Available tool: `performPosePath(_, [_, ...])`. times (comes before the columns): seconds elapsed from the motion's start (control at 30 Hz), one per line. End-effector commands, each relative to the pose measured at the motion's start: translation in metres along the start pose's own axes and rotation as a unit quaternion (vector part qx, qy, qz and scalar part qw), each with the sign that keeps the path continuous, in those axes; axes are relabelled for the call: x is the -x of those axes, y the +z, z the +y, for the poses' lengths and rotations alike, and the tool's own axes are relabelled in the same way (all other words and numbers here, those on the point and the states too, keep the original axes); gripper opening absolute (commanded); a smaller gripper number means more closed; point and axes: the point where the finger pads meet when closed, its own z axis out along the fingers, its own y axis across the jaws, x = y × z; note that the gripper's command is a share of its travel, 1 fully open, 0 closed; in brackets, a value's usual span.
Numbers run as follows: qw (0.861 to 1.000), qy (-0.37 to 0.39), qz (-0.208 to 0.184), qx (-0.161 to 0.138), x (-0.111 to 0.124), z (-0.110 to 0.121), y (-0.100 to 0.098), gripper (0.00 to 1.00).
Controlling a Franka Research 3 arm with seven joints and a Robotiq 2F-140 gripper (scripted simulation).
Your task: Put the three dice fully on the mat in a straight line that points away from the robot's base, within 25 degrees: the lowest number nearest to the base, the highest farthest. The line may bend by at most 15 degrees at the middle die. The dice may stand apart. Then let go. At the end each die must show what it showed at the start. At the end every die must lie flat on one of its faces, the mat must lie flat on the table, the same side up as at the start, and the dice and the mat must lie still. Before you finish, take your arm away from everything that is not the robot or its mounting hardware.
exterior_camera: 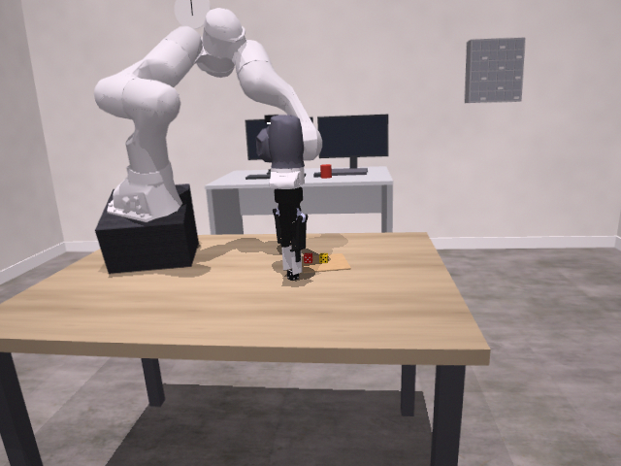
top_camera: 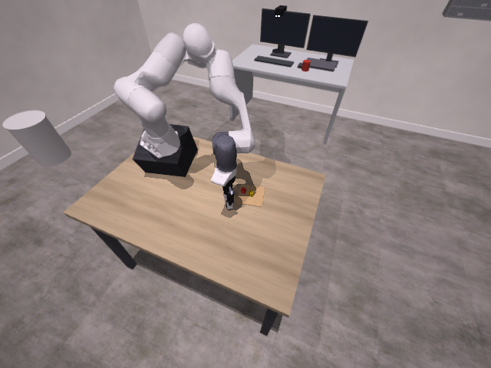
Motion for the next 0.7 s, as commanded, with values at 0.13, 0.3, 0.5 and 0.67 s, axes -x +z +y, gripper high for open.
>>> performPosePath(0.13, [1.000, -0.005, -0.001, -0.003, 0.000, -0.002, 0.012, 0.25])
performPosePath(0.3, [1.000, -0.005, -0.001, -0.003, 0.000, -0.002, 0.019, 0.25])
performPosePath(0.5, [1.000, -0.005, -0.001, -0.003, 0.000, -0.002, 0.021, 0.25])
performPosePath(0.67, [1.000, -0.005, -0.001, -0.003, 0.000, -0.002, 0.021, 0.25])
